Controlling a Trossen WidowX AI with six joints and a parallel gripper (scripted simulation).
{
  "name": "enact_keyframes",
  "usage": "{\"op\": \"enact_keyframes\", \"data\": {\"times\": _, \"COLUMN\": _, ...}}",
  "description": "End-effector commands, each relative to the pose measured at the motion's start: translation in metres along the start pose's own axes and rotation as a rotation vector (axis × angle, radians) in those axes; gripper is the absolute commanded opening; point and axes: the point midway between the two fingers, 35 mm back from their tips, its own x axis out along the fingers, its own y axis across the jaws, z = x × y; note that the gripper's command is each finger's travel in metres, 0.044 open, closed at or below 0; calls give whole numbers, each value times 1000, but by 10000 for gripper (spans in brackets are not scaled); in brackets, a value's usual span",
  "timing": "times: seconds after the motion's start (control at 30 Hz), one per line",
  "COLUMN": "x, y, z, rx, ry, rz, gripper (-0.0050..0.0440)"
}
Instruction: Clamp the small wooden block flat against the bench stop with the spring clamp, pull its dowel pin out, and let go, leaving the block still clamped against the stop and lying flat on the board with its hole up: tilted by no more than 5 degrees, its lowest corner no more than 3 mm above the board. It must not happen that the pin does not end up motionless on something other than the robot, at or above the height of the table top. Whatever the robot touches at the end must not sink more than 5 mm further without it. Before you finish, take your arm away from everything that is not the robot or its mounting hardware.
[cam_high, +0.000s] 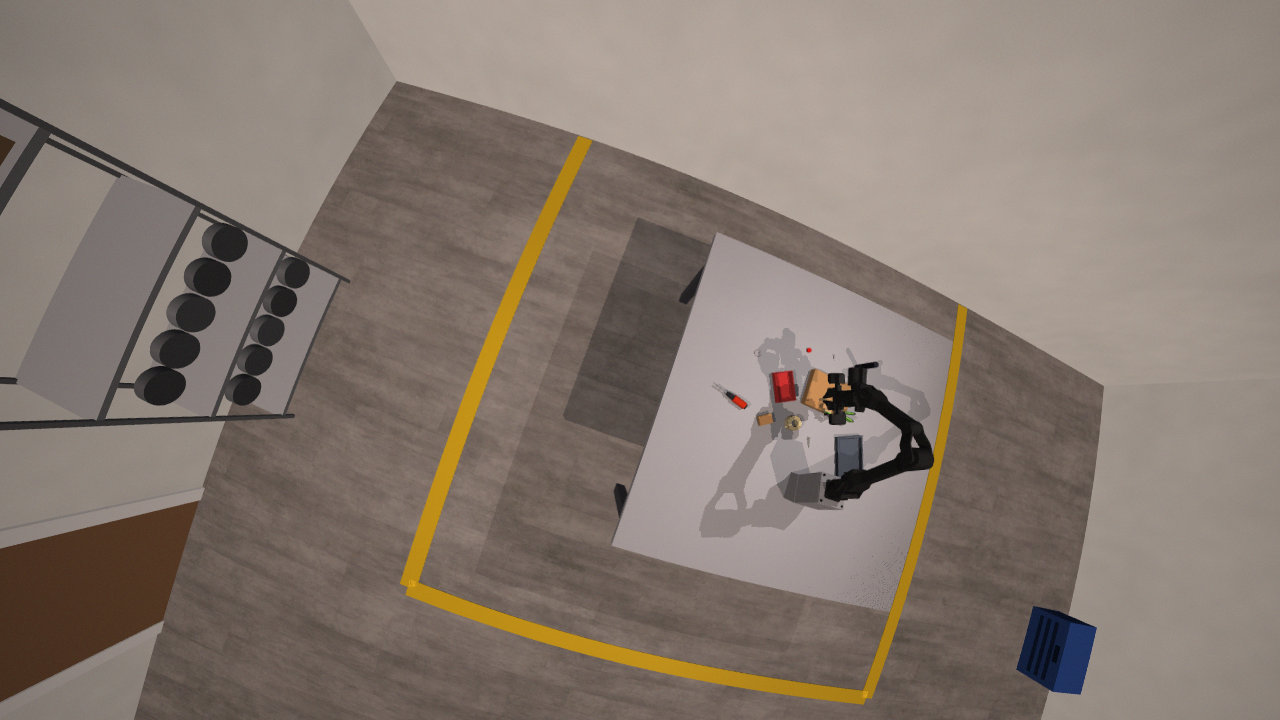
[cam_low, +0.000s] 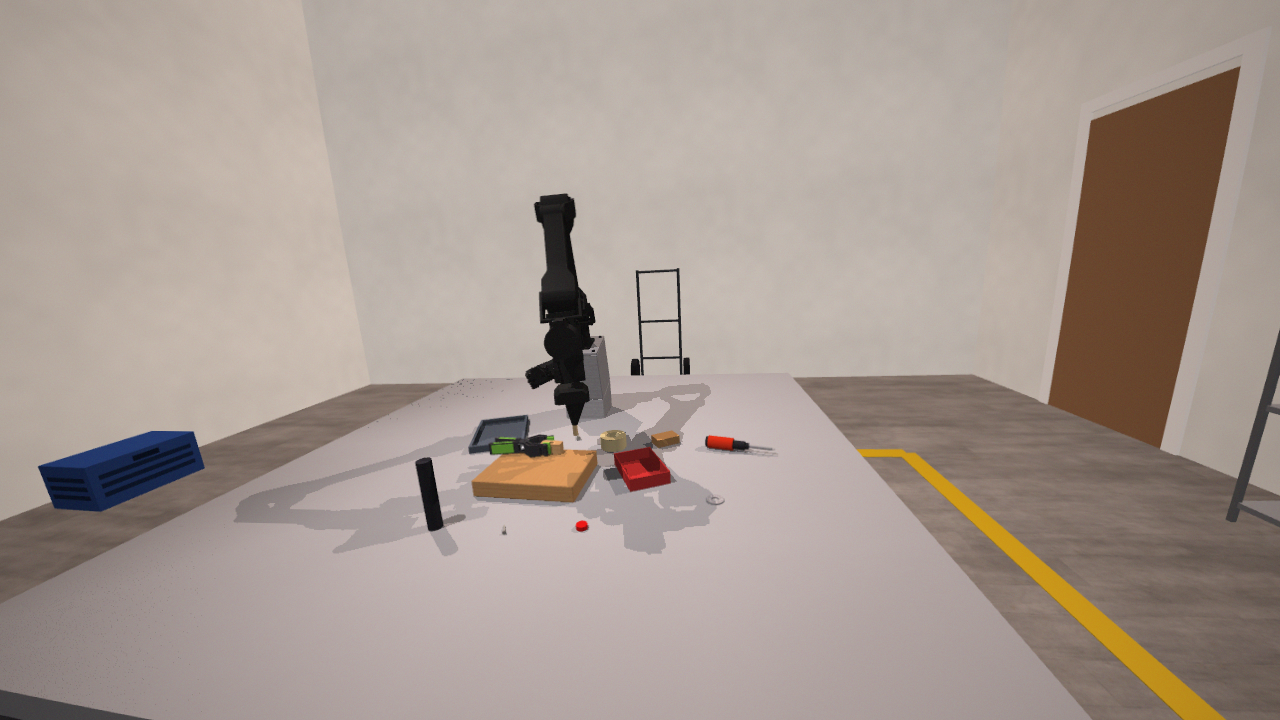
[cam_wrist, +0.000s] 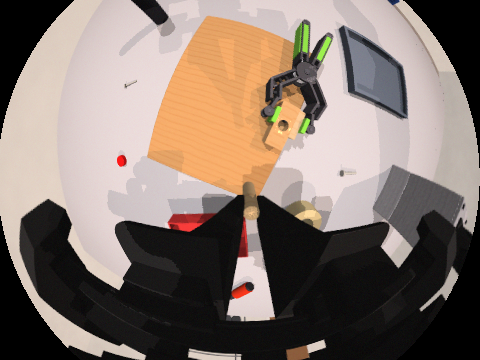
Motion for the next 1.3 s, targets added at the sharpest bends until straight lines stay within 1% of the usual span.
{"op": "enact_keyframes", "data": {"times": 0.0, "x": 0, "y": 3, "z": -4, "rx": 13, "ry": -1, "rz": -4, "gripper": 0}}
{"op": "enact_keyframes", "data": {"times": 1.27, "x": -10, "y": 18, "z": -43, "rx": 149, "ry": -3, "rz": -3, "gripper": 0}}
